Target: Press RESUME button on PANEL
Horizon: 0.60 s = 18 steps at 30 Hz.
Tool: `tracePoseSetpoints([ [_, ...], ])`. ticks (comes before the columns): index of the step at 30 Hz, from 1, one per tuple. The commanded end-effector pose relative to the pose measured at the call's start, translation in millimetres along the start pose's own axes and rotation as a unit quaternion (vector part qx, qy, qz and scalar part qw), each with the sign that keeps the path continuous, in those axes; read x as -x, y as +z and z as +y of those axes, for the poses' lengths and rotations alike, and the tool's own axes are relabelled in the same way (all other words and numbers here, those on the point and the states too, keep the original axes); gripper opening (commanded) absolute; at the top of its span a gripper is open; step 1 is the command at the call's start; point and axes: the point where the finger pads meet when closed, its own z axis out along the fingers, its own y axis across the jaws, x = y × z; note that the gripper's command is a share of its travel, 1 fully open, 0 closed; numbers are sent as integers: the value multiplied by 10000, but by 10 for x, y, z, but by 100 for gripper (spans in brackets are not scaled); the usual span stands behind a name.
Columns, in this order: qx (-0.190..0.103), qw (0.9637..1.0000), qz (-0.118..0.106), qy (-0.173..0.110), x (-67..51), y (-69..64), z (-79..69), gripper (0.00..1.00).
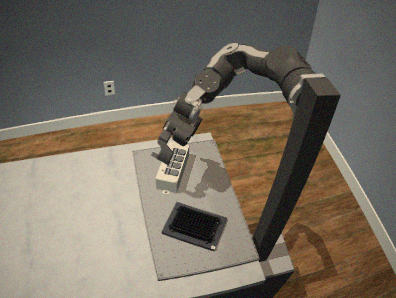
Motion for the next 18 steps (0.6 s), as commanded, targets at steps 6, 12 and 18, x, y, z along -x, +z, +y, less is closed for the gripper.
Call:
tracePoseSetpoints([
  [6, 61, 10000, 10, -24, 3, -11, 25, 100],
  [12, -80, 9945, 871, -575, -267, 221, -61, 100],
  [18, -104, 9914, 1087, -714, -334, 278, -78, 100],
])
